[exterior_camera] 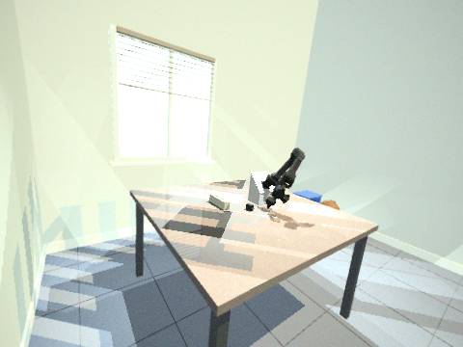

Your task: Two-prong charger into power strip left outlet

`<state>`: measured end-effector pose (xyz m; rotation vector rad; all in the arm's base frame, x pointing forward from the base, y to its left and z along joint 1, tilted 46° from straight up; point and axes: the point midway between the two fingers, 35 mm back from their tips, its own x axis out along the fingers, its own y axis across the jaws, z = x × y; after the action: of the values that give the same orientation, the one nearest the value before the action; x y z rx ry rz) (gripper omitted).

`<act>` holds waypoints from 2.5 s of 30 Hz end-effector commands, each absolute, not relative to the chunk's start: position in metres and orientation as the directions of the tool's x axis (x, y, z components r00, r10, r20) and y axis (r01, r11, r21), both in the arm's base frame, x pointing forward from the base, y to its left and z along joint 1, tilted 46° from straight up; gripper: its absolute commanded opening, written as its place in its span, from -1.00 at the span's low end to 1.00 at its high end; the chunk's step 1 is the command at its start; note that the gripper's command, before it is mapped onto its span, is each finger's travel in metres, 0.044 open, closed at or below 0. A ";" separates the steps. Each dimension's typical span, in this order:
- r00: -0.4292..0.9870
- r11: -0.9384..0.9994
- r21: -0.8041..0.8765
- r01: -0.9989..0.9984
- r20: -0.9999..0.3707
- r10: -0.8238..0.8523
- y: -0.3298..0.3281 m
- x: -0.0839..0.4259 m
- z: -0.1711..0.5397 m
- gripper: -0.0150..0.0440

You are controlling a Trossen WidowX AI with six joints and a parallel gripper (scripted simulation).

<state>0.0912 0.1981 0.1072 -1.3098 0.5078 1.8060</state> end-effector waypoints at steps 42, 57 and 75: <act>-0.166 -0.422 -0.095 -0.902 -0.825 0.540 0.155 0.170 0.053 1.00; -0.129 -0.340 -0.118 -0.933 -0.772 0.622 0.130 0.190 0.038 1.00; -0.102 -0.298 -0.134 -0.945 -0.746 0.659 0.128 0.197 0.023 1.00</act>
<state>0.2001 0.1245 0.0268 -0.8808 0.4515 1.6843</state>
